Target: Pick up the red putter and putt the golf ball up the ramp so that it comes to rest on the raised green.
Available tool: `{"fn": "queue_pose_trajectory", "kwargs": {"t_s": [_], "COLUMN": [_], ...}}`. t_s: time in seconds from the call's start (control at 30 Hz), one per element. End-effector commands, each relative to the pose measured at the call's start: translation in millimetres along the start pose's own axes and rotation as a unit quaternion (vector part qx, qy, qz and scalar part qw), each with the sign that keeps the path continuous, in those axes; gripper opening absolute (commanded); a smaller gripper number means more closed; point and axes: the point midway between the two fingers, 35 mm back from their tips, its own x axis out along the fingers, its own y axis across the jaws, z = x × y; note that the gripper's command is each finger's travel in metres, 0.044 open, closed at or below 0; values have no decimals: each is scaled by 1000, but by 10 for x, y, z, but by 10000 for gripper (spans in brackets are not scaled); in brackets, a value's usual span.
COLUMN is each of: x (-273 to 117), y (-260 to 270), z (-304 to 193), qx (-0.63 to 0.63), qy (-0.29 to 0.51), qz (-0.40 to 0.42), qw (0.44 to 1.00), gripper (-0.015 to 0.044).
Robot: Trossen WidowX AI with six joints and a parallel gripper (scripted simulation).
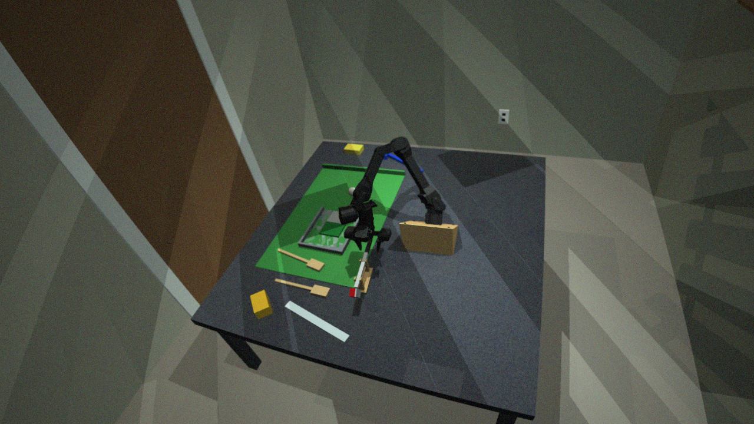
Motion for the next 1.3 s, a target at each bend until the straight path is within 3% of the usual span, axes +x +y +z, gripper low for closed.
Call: {"fn": "queue_pose_trajectory", "kwargs": {"t_s": [0.0, 0.27, 0.5, 1.07, 1.27], "x": [-4, -4, -13, -928, -919], "y": [-2, -2, -4, -4, -34], "z": [2, 2, 5, 267, 215], "qx": [0, 0, 0, -1, 6], "qy": [0, 0, 0, -2, 1], "qz": [0, 0, 0, 1, -2], "qw": [1000, 1000, 1000, 1000, 1000], "gripper": [256, 46, 0, 0, 0]}}
